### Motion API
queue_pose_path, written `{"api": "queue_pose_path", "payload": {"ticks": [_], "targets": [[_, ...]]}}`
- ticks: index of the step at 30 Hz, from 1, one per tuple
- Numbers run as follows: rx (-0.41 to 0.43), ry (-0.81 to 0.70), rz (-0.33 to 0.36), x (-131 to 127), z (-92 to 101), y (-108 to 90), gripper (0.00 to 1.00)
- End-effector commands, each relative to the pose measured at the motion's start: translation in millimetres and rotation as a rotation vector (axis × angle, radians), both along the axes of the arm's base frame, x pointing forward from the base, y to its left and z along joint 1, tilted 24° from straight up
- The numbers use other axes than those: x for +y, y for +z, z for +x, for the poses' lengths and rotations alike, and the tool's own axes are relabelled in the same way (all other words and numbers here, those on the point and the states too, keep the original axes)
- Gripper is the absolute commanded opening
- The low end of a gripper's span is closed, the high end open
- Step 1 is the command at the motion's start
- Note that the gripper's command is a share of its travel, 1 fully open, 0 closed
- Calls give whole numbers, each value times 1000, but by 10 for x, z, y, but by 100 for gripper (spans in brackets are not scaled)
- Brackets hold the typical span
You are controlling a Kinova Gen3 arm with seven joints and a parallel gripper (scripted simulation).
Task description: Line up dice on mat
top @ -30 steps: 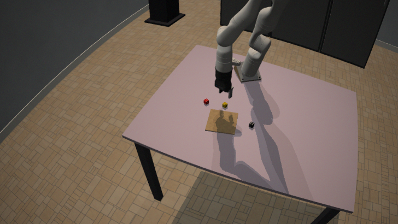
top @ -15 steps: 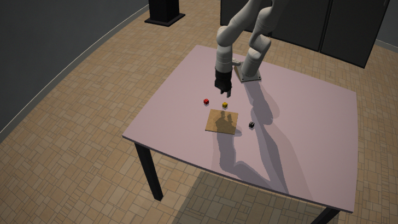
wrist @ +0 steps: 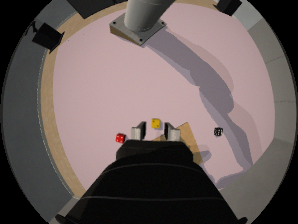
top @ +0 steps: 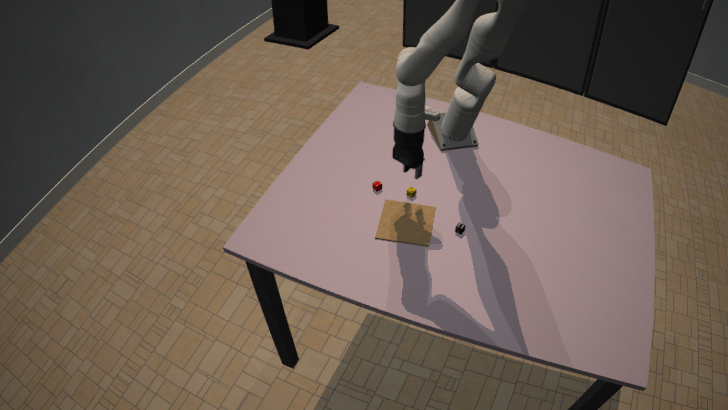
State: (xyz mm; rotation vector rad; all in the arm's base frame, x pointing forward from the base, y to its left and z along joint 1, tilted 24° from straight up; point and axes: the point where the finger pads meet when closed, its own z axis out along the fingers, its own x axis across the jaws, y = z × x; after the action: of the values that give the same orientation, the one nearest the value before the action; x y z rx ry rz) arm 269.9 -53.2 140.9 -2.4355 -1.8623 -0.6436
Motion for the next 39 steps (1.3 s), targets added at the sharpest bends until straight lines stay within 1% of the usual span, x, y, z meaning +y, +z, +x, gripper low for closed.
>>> {"api": "queue_pose_path", "payload": {"ticks": [1, 22, 39], "targets": [[-1, 0, 0, -3, 2, 3, 70], [-1, 0, 0, 2, 8, -12, 70], [0, -1, -1, 46, 61, -157, 70]]}}
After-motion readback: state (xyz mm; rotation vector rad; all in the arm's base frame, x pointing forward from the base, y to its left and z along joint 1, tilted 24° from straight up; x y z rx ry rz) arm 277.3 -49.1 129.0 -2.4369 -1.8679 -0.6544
